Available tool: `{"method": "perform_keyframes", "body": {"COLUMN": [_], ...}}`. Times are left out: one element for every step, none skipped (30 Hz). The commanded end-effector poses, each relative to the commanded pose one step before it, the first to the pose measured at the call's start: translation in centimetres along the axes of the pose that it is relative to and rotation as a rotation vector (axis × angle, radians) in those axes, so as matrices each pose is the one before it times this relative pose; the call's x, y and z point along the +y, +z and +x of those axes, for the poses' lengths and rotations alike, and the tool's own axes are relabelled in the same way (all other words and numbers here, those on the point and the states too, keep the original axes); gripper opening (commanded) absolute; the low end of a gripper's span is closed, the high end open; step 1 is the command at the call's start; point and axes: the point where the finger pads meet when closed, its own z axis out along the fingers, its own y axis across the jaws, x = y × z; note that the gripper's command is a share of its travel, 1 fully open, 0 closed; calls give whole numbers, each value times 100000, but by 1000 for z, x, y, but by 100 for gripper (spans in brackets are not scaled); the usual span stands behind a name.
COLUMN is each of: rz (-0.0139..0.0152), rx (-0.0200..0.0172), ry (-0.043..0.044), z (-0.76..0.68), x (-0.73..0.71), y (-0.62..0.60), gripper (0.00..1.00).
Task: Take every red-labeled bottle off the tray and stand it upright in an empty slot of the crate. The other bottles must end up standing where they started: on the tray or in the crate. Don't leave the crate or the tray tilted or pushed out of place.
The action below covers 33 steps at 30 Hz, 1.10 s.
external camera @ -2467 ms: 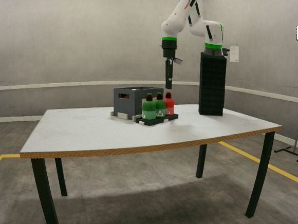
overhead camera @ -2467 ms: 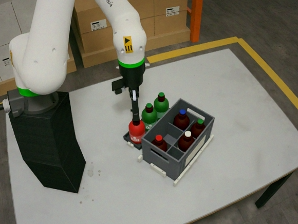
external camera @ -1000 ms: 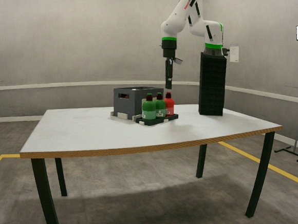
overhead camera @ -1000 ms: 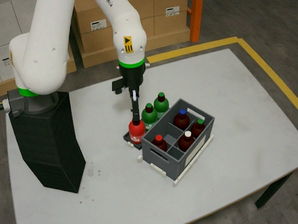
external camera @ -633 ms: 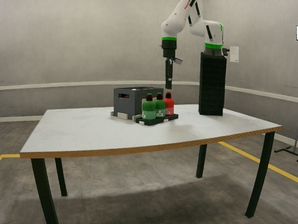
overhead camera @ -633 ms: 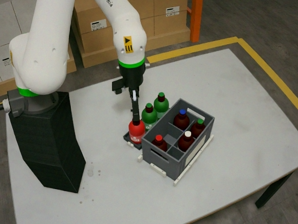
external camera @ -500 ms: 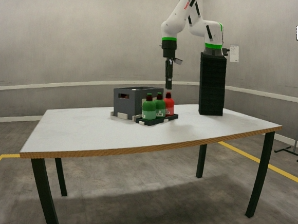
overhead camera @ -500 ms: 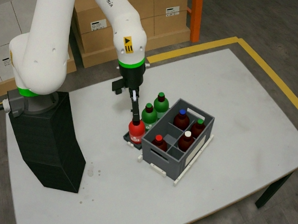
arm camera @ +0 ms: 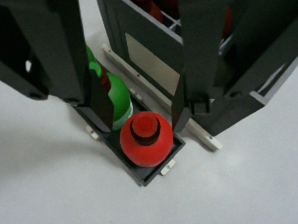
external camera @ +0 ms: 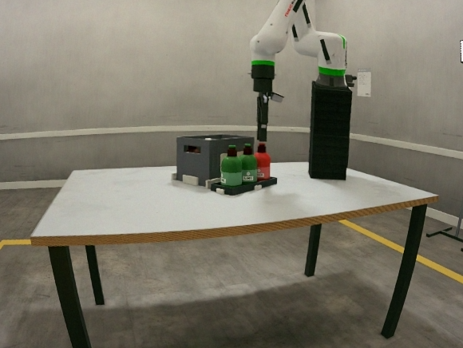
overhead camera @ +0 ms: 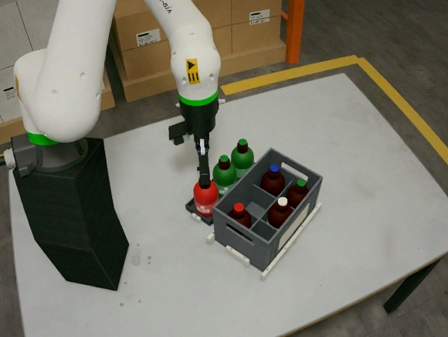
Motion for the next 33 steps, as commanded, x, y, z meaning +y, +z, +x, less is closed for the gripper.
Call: {"method": "perform_keyframes", "body": {"rz": [-43,1,0,-1,1,0,0,0,-1,1,0,-1,1,0,-1,1,1,-1,0,1,-1,-1,0,0,0,1,1,-1,-1,0,0,0,0], "rx": [-94,0,0,0,0,0,0,0,0,0,0,0,0,0,0,0,0,0,0,0,0,0,0,0,0,0,0,0,0,0,0,0,0], "ry": [-21,0,0,0,0,0,0,0,0,0,0,0,0,0,0,0,0,0,0,0,0,0,0,0,0,0,0,0,0,0,0,0,0], "z": [-54,0,0,0,0,0,0,0,0,0,0,0,0,0,0,0,0,0,0,0,0,0,0,0,0,0,0,0,0,0,0,0,0], "x": [10,0,0,1,0,0,0,0,1,0,0,0,0,0,0,0,0,1,0,-1,0,0,0,0,0,0,0,0,0,0,0,0,0], "y": [434,146,150,152,155,156,0,0,157,157,156,155,153,150,147,143,138,133,127,121,115,108,100,0,0,93,85,77,69,61,53,45,37], "gripper": [44,44,44,44,44,44,44,44,44,44,44,44,44,44,44,44,44,44,44,44,44,44,44,44,44,44,44,44,44,44,44,44,44]}}
